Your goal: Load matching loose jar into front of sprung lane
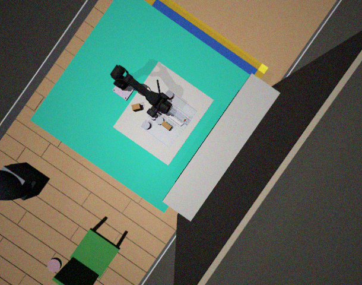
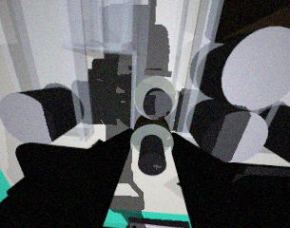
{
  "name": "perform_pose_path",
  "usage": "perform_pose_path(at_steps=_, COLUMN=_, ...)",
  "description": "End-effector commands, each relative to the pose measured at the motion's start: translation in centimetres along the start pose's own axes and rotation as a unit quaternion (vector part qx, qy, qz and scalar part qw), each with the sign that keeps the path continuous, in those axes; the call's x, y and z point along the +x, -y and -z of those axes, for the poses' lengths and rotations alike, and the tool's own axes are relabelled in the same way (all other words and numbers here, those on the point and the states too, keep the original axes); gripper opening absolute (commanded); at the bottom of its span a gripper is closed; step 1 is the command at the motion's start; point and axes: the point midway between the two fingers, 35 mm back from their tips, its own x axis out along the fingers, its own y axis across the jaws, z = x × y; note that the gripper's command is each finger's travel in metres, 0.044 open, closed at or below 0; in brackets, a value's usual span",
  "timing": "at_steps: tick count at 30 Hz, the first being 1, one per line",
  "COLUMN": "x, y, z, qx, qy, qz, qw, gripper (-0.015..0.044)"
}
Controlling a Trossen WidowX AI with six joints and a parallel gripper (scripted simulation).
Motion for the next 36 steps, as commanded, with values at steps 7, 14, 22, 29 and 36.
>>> perform_pose_path(at_steps=7, x=0.4, y=0.0, z=-0.4, qx=-0.002, qy=0.01, qz=0.0, qw=1.0, gripper=0.0)
perform_pose_path(at_steps=14, x=0.7, y=0.0, z=-0.4, qx=-0.002, qy=0.01, qz=0.0, qw=1.0, gripper=0.0)
perform_pose_path(at_steps=22, x=1.0, y=0.0, z=-0.3, qx=-0.002, qy=0.01, qz=0.0, qw=1.0, gripper=0.0)
perform_pose_path(at_steps=29, x=1.3, y=0.0, z=-0.3, qx=-0.002, qy=0.01, qz=0.0, qw=1.0, gripper=0.0)
perform_pose_path(at_steps=36, x=1.3, y=0.0, z=-0.2, qx=-0.002, qy=0.01, qz=0.0, qw=1.0, gripper=0.0)
